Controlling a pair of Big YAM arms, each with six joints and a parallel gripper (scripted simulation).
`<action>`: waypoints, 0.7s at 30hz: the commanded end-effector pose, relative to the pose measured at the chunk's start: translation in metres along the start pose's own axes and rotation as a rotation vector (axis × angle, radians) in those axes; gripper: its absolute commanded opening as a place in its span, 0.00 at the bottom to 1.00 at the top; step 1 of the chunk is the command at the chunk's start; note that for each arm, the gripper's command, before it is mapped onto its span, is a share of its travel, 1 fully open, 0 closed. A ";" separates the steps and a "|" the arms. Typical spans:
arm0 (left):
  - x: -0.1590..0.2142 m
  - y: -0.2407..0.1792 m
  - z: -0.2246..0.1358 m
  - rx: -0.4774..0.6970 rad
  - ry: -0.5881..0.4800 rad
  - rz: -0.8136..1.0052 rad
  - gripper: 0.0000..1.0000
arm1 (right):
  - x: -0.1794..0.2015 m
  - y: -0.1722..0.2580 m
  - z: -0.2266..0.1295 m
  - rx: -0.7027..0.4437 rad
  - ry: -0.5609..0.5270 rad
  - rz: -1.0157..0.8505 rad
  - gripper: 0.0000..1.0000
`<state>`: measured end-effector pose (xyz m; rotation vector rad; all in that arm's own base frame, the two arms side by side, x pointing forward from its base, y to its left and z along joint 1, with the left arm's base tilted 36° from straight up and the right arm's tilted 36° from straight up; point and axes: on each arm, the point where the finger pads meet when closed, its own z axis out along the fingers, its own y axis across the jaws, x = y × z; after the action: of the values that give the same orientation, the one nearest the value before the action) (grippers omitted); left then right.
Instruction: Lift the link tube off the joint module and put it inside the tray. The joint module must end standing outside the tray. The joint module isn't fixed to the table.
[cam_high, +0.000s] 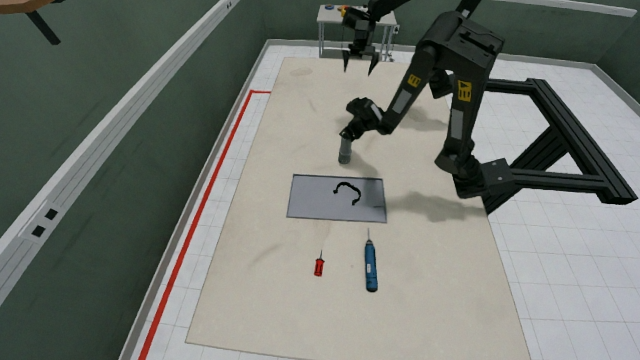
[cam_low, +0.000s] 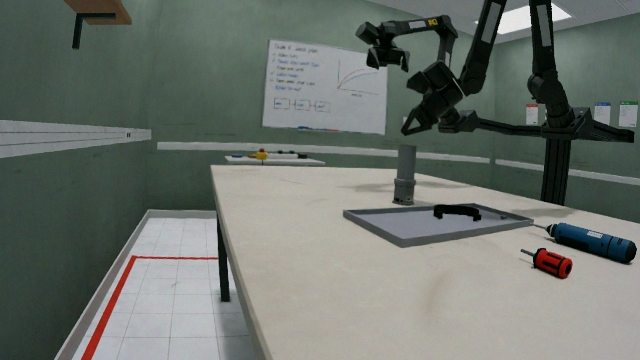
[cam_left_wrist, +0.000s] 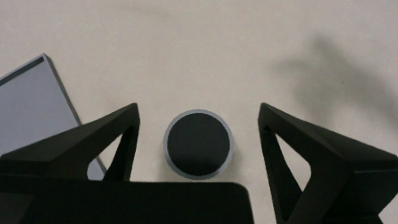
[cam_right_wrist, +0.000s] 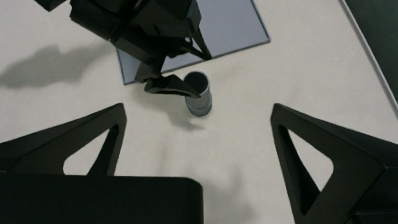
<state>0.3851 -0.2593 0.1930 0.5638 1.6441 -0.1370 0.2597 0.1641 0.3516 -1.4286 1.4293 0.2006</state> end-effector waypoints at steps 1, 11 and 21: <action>0.047 0.004 -0.003 -0.009 -0.008 0.069 0.76 | -0.014 -0.009 -0.008 0.026 -0.017 -0.027 1.00; 0.084 0.008 -0.006 -0.030 0.064 0.081 0.76 | -0.014 -0.009 -0.008 0.026 -0.017 -0.027 1.00; 0.075 0.010 0.055 -0.025 0.063 0.091 0.76 | -0.014 -0.009 -0.008 0.026 -0.017 -0.027 1.00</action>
<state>0.4003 -0.2380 0.1066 0.6344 1.7065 -0.0455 0.2597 0.1641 0.3516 -1.4286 1.4293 0.2005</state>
